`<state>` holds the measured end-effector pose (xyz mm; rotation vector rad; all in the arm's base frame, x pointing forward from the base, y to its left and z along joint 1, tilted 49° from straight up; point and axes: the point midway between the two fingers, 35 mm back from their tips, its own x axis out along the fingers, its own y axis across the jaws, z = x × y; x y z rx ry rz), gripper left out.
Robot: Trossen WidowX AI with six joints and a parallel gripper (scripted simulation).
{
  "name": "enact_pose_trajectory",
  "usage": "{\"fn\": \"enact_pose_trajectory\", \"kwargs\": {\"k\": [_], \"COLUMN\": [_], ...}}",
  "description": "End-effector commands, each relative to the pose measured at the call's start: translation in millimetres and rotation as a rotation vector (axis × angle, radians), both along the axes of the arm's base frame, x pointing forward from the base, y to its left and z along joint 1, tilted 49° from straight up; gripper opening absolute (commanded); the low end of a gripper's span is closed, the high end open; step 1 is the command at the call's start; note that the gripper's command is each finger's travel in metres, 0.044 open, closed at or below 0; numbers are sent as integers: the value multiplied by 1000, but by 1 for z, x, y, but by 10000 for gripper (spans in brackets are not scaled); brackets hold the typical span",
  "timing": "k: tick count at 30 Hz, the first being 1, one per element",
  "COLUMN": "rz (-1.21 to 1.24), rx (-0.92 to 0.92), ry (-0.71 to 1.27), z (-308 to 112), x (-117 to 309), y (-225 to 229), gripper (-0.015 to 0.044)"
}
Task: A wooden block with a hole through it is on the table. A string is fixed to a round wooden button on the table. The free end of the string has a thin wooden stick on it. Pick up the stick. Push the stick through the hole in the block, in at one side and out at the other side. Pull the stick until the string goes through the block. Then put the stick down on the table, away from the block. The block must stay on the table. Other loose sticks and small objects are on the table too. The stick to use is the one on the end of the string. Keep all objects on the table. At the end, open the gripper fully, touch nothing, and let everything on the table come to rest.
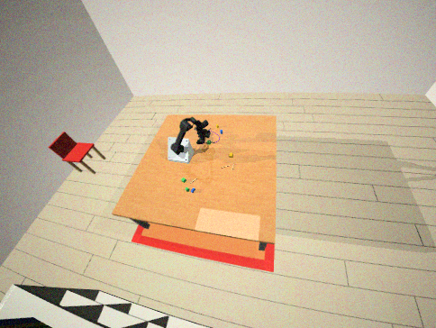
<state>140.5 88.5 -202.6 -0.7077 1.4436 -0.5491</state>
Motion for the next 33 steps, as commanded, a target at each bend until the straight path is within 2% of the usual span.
{"fn": "enact_pose_trajectory", "kwargs": {"k": [1, 33], "rz": [-2, 33], "rx": [0, 2], "ry": [2, 45], "z": [0, 2], "x": [-7, -45], "y": [-1, -4], "gripper": [0, 0]}}
